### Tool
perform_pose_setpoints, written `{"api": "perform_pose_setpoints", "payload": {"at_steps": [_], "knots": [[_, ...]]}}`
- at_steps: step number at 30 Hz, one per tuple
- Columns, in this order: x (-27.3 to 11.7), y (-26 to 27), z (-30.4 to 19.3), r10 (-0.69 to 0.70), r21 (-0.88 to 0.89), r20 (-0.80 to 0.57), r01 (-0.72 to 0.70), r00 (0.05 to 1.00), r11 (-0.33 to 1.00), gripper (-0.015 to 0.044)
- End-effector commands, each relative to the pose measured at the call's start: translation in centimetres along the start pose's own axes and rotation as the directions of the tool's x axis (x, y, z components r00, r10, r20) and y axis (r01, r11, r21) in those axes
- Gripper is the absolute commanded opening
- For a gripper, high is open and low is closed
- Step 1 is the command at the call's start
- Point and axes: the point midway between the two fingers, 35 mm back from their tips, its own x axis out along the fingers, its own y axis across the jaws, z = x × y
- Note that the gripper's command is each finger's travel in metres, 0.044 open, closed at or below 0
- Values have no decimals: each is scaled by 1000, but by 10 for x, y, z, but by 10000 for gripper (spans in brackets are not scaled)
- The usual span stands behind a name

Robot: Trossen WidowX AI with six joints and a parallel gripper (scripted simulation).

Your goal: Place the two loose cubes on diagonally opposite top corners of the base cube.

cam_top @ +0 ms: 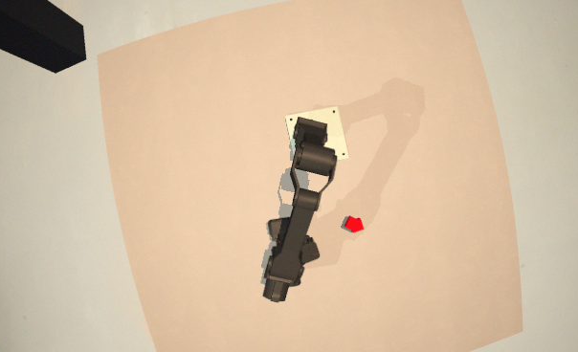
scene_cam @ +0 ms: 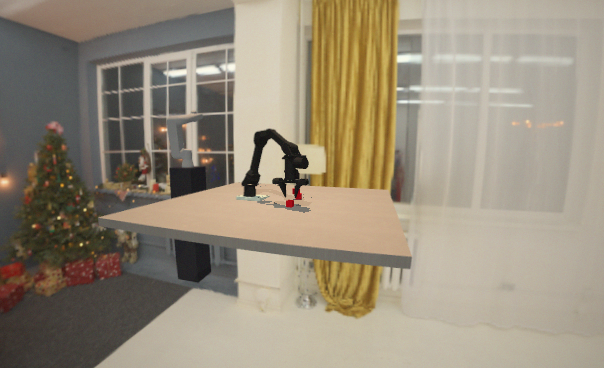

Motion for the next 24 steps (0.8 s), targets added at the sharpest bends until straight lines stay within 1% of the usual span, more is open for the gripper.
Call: {"api": "perform_pose_setpoints", "payload": {"at_steps": [1, 17, 23, 24], "knots": [[11, 2, 0, 13, 5, 2, -13, 1000, 1000, 265], [33, 2, 0, 13, 5, 2, -13, 1000, 1000, 265], [33, 2, 0, 13, 5, 2, -13, 1000, 1000, 107], [33, 2, 0, 13, 5, 2, -13, 1000, 1000, 105]]}}
